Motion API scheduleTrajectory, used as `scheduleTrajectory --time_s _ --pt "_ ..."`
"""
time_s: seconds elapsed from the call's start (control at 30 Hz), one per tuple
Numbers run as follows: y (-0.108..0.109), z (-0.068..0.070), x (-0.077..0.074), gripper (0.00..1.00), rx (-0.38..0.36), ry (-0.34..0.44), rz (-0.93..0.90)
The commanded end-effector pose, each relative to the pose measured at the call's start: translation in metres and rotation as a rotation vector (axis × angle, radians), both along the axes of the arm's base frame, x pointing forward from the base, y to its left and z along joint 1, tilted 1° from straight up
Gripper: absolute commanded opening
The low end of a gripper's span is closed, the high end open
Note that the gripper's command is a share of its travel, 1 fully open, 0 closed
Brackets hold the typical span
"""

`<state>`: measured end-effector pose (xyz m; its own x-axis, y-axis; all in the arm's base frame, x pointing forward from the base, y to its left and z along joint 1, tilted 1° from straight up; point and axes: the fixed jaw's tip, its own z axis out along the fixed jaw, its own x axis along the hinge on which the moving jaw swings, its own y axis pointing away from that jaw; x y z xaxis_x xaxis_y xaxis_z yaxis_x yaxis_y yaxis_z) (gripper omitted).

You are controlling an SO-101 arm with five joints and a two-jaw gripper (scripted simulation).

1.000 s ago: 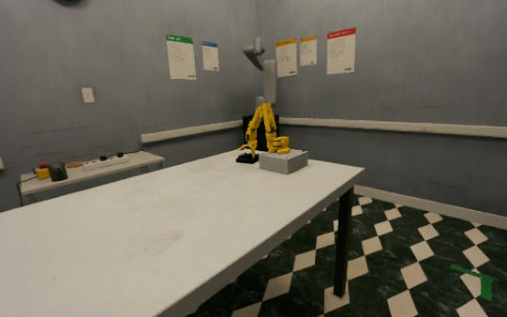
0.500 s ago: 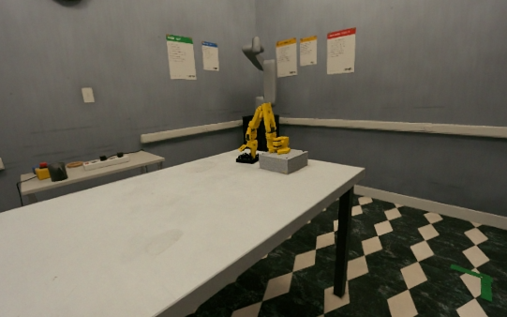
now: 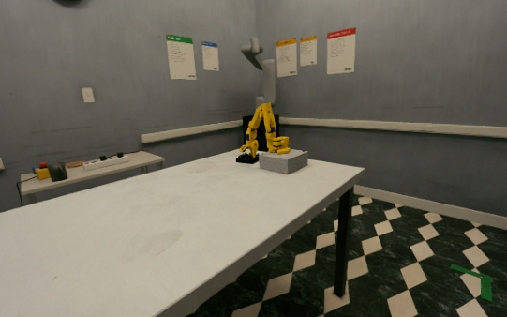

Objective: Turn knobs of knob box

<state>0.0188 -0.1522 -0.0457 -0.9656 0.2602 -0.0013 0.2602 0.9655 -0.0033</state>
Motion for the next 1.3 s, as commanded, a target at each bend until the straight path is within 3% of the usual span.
scheduleTrajectory --time_s 0.0,1.27 --pt "-0.0003 -0.0005 0.0005 0.01 0.008 0.001 0.043" --pt "0.0017 -0.0005 0.0001 0.05 0.008 0.001 0.043"
